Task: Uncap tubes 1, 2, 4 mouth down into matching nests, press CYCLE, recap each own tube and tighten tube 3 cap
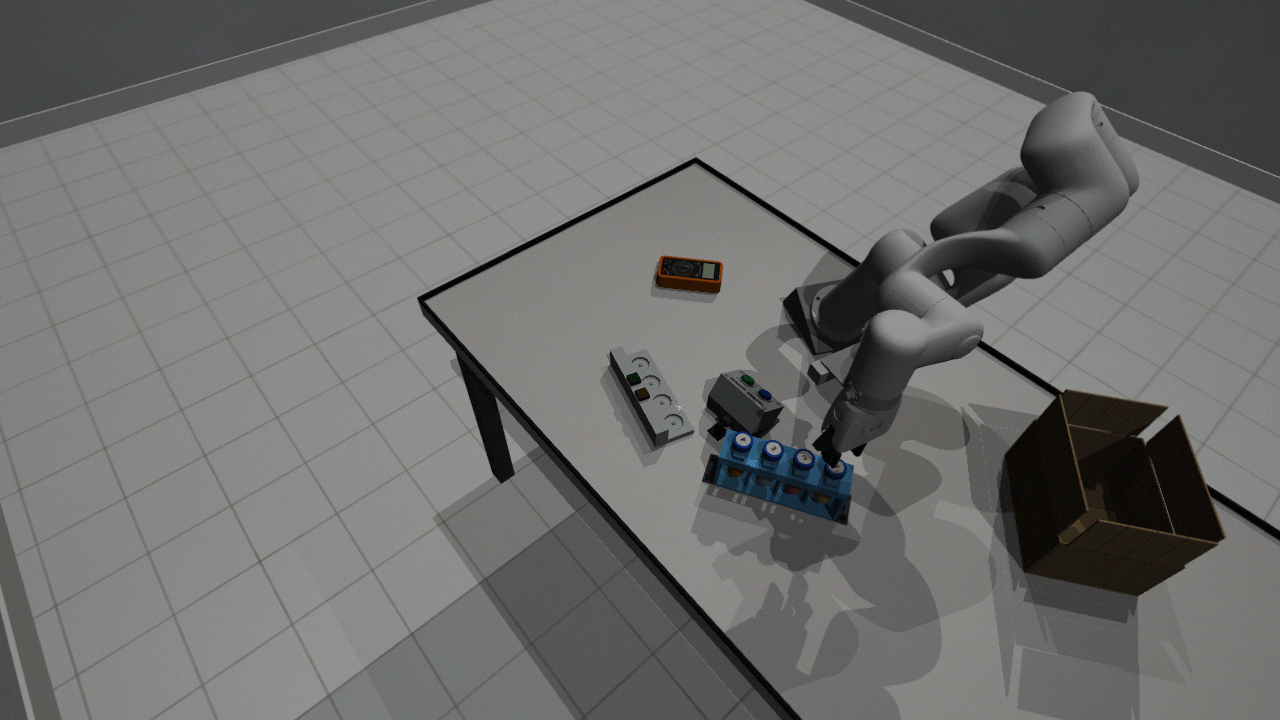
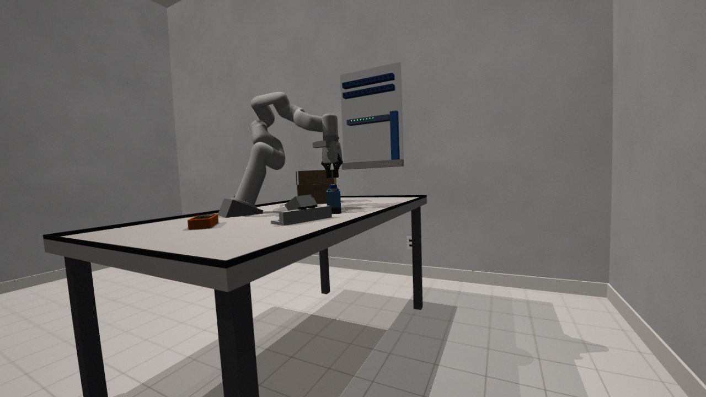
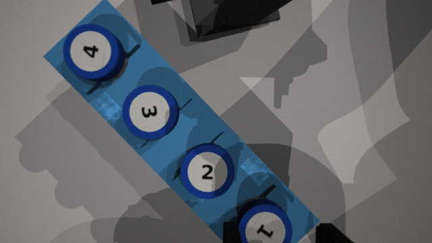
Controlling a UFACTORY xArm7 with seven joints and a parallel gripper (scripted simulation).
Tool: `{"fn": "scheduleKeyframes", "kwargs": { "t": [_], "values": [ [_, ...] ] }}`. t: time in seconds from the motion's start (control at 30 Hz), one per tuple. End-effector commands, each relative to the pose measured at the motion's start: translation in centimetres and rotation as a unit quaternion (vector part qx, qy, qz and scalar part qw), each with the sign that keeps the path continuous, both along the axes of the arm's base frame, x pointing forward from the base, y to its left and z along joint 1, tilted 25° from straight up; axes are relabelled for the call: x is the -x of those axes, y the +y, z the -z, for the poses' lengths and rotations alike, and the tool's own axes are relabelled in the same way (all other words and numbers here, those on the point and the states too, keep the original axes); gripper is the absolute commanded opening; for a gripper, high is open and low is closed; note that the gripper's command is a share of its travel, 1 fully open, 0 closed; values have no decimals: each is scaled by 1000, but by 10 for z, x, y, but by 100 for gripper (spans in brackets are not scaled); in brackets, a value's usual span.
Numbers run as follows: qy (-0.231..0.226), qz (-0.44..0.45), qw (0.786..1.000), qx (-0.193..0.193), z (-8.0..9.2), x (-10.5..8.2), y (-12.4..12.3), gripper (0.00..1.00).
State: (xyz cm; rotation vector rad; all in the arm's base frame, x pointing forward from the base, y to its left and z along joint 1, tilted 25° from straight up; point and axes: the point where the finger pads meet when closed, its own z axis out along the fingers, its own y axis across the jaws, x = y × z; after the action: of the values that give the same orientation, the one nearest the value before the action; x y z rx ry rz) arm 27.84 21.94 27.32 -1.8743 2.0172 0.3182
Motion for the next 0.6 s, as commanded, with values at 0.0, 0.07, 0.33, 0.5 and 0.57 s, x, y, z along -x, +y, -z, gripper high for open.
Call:
{"fn": "scheduleKeyframes", "kwargs": {
  "t": [0.0,0.07,0.33,0.5,0.57],
  "values": [
    [-1,1,1000,-1,-3,0,2,46],
    [-1,1,1000,-1,0,0,3,46],
    [-1,1,1000,-1,22,-3,13,46],
    [-1,1,1000,-1,29,-4,17,46],
    [-1,1,1000,-1,30,-4,17,46]
  ]
}}
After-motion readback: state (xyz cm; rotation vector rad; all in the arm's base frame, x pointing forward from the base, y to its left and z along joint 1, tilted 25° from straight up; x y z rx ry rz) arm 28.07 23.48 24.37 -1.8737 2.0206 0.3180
